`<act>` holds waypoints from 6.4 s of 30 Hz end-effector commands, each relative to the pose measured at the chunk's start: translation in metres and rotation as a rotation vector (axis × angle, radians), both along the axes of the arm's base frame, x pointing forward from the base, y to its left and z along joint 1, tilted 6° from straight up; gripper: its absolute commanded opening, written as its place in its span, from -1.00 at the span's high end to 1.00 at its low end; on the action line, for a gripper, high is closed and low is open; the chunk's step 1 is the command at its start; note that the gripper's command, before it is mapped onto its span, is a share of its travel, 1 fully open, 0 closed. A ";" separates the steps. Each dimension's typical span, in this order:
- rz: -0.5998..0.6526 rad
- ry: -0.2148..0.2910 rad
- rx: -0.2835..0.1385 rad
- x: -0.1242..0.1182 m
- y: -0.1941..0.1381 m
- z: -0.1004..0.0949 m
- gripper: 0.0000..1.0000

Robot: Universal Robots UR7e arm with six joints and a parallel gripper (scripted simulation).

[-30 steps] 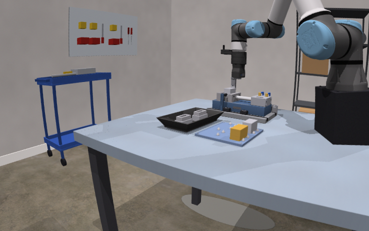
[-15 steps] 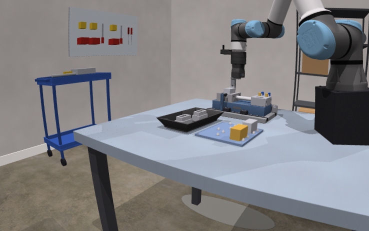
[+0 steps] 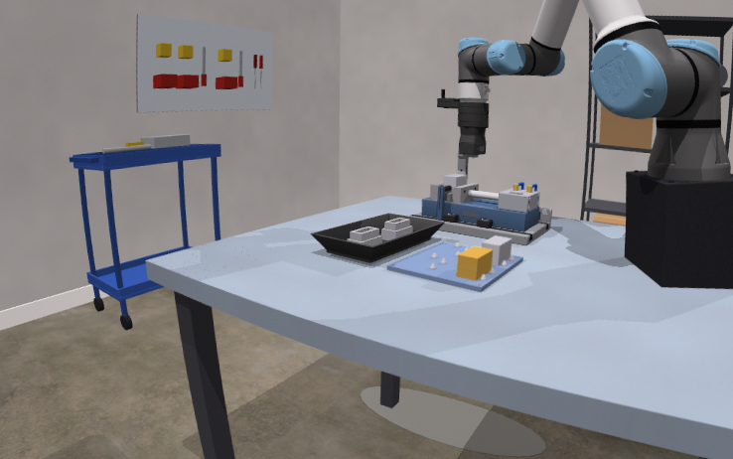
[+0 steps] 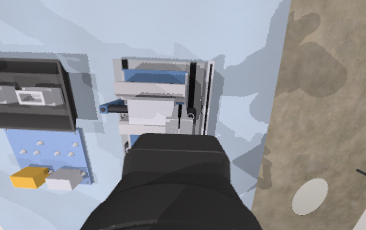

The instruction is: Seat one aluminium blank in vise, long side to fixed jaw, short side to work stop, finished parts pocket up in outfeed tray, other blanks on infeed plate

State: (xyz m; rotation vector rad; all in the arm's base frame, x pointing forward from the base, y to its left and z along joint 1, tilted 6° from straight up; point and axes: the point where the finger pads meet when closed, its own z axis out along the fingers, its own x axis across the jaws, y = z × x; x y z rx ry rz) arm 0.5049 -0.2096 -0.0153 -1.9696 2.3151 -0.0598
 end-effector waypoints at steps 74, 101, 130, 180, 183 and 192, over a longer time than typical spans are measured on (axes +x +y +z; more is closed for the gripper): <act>0.000 -0.002 0.000 0.002 0.008 0.001 1.00; 0.000 -0.002 0.000 0.002 0.009 0.001 1.00; 0.000 -0.002 0.000 0.000 -0.003 0.000 1.00; 0.000 -0.002 0.000 -0.010 -0.040 0.043 1.00; 0.000 -0.002 0.000 -0.011 -0.041 0.053 1.00; 0.000 -0.002 0.000 -0.013 -0.041 0.070 1.00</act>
